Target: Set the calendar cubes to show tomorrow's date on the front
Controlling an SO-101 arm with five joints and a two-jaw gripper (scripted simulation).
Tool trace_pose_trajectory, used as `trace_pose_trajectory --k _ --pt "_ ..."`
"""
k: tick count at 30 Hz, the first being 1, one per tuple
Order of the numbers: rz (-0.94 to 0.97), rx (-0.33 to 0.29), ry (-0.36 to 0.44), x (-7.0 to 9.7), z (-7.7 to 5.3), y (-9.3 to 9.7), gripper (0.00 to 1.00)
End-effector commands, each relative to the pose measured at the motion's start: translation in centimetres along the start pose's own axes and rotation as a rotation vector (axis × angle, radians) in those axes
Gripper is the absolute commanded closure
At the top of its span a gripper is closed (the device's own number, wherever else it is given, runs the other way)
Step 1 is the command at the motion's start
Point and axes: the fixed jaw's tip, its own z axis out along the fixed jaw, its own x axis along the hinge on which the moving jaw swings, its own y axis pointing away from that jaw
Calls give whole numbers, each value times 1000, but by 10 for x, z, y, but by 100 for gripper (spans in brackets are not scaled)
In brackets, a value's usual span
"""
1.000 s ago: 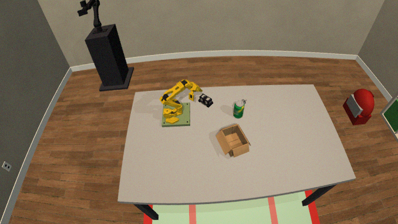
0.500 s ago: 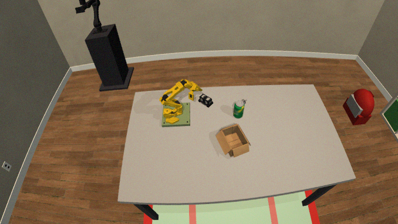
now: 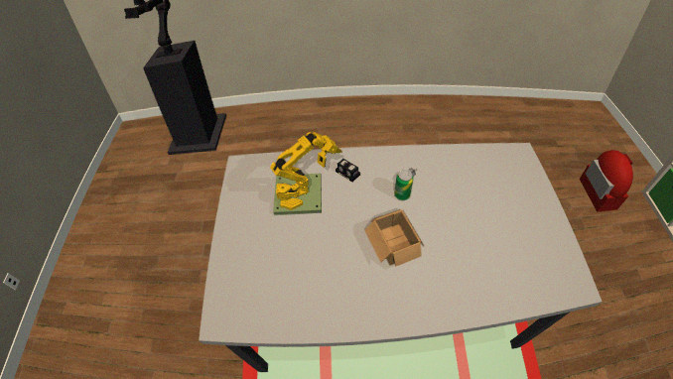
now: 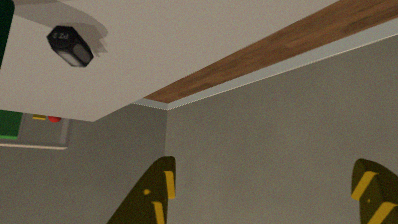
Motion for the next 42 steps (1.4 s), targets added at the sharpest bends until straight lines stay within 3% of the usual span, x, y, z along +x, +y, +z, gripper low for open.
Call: trace_pose_trajectory --k 1,9,24,42 --pt "107 13 -28 2 0 -3 65" --pt "313 19 -66 5 1 -7 65" --pt "904 -15 -181 13 7 -19 65" --pt "1318 -86 -255 18 13 -30 65"
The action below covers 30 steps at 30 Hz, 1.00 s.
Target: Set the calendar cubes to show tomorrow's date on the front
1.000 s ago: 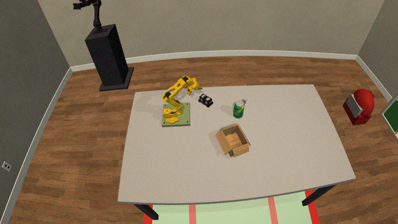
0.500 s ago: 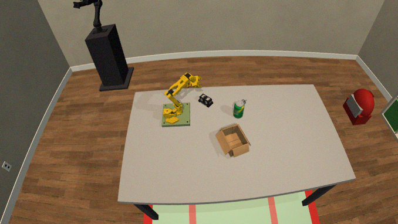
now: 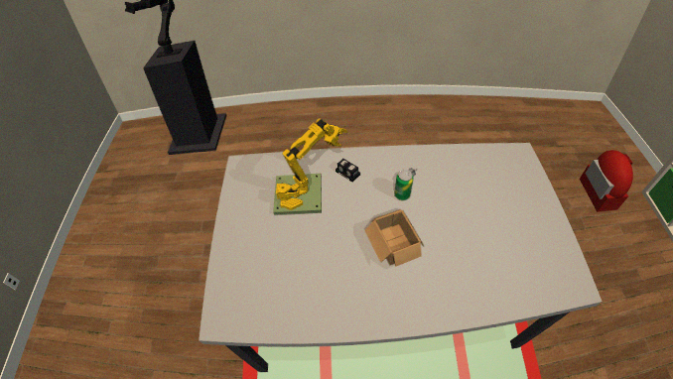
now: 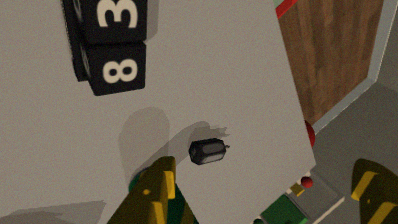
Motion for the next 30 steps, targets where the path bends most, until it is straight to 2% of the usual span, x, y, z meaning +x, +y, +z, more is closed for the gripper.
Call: trace_pose_trajectory --k 1,9,22,26,30 --pt "38 -21 -13 -3 1 -1 65" --pt "120 -34 -19 -5 2 -3 65" --pt "132 -46 -22 -5 4 -2 65" --pt "131 -96 -33 -6 13 2 65" --pt "130 -191 -55 -9 31 10 65"
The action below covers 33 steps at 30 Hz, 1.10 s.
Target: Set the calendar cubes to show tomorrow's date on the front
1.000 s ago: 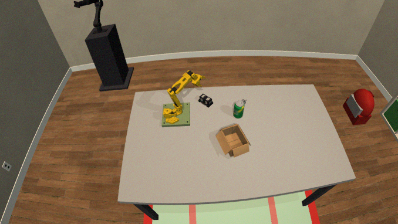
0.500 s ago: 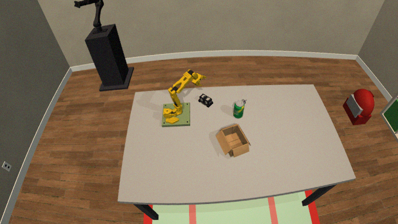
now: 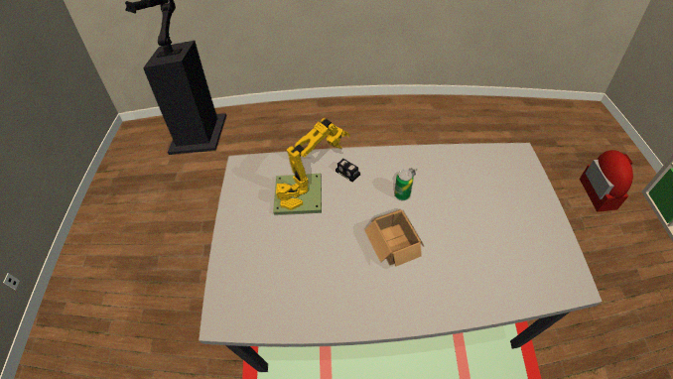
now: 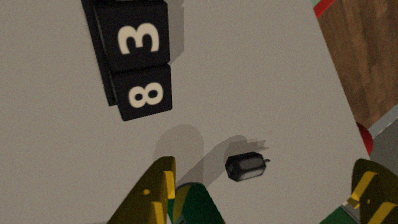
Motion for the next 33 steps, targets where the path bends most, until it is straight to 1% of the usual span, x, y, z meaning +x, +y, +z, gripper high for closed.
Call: trace_pose_trajectory --k 1,3,5,8,11,13,15,17,23,33 --pt "0 -108 -23 -4 19 8 65" --pt "0 -169 -33 -5 30 13 65" --pt "0 -169 -33 -5 30 13 65" --pt "0 -259 -47 -6 46 23 65" --pt "0 -335 -60 -8 58 32 65" --pt "0 -373 -66 -9 64 37 65" --pt "0 -398 -70 -9 68 40 65" --pt "0 -411 -72 -10 70 42 65" --pt "17 -422 -70 -10 72 44 65" --pt "17 -422 -70 -10 72 44 65"
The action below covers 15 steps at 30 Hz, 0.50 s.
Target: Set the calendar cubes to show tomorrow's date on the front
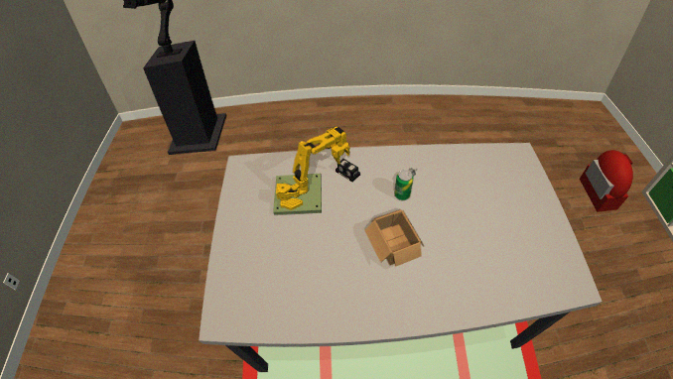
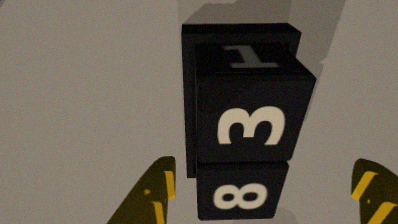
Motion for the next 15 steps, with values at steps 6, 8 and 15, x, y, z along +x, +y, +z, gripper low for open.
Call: trace_pose_trajectory --k 6,8,15 --pt "-1 -14 -3 -2 2 0 65" --pt "-1 -14 -3 -2 2 0 65" --pt "-1 -14 -3 -2 4 0 65"
